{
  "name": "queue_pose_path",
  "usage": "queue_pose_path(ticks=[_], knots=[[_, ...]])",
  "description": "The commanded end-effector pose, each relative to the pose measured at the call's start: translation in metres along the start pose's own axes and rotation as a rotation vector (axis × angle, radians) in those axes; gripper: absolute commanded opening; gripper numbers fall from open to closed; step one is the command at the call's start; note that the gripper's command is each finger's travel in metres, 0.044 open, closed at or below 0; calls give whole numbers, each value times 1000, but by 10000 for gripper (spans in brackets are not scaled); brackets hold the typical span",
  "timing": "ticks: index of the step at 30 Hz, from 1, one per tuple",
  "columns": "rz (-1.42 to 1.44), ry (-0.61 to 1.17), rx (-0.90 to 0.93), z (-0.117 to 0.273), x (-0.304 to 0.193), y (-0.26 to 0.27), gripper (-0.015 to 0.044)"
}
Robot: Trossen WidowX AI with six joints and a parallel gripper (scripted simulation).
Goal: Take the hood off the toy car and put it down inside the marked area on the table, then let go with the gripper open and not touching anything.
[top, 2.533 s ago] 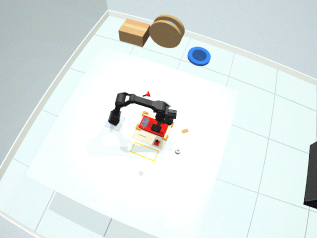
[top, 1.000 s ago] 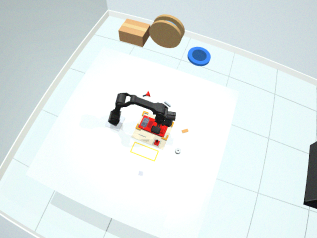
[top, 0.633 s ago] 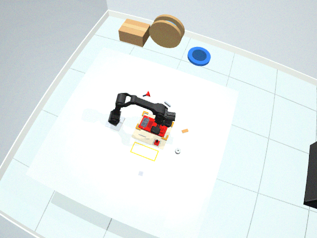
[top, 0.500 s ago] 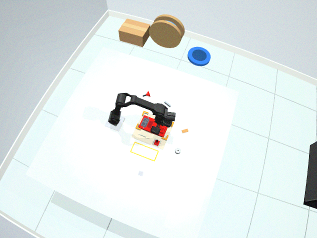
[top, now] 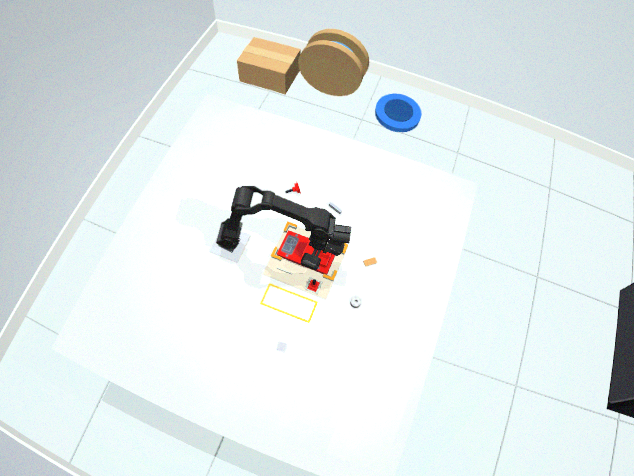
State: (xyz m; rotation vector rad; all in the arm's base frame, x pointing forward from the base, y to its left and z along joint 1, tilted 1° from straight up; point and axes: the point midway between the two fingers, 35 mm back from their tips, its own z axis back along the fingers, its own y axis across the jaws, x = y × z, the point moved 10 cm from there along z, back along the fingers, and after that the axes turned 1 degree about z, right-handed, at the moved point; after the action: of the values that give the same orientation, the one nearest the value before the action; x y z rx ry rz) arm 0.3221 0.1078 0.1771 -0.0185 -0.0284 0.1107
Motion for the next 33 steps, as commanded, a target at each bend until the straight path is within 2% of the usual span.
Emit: queue_pose_path(ticks=[1, 21, 25, 33], knots=[[-3, 4, 2, -4, 0, 0, 440], [-3, 4, 2, -13, -1, 0, 440], [-1, 0, 0, -10, 0, 0, 335], [-1, 0, 0, -10, 0, 0, 282]])
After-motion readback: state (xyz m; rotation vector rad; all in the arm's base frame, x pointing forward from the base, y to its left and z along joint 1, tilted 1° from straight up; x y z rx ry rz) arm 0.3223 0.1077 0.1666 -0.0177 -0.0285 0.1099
